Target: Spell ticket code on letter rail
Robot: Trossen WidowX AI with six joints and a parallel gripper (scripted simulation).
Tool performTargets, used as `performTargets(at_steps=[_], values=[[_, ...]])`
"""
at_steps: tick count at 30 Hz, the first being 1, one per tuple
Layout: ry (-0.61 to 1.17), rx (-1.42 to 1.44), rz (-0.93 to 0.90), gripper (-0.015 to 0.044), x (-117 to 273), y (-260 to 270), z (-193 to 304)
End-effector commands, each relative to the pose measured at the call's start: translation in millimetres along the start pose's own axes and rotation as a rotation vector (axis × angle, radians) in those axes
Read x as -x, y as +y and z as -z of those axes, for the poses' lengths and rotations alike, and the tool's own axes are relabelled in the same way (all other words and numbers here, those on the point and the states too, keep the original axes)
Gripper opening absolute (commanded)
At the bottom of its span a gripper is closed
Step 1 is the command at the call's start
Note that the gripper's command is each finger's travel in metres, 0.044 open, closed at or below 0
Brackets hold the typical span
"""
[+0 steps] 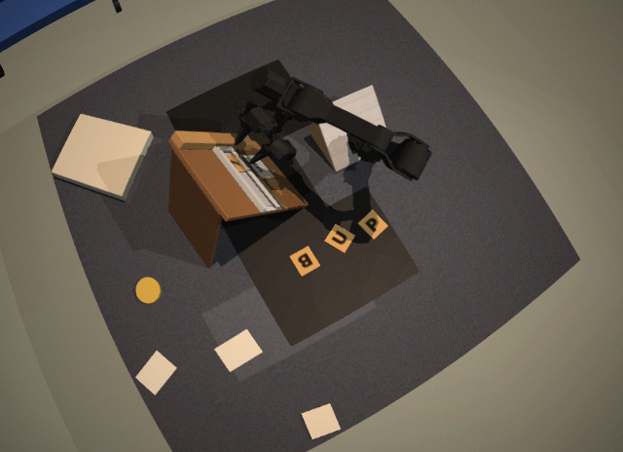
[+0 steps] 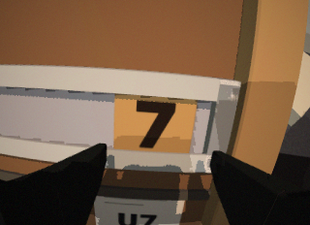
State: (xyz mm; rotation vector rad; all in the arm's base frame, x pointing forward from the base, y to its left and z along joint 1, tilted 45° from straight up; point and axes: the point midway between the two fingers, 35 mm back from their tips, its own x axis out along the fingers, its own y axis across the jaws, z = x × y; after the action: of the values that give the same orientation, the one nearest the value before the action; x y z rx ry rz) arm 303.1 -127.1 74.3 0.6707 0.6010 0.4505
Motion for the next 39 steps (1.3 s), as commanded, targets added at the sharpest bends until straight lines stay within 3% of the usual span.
performTargets(at_steps=[1, 39], values=[[-0.005, 0.007, -0.002, 0.0295, 3.1, 0.1, -1.2], [-0.004, 0.007, -0.002, 0.0295, 14.8, 0.4, -4.7]])
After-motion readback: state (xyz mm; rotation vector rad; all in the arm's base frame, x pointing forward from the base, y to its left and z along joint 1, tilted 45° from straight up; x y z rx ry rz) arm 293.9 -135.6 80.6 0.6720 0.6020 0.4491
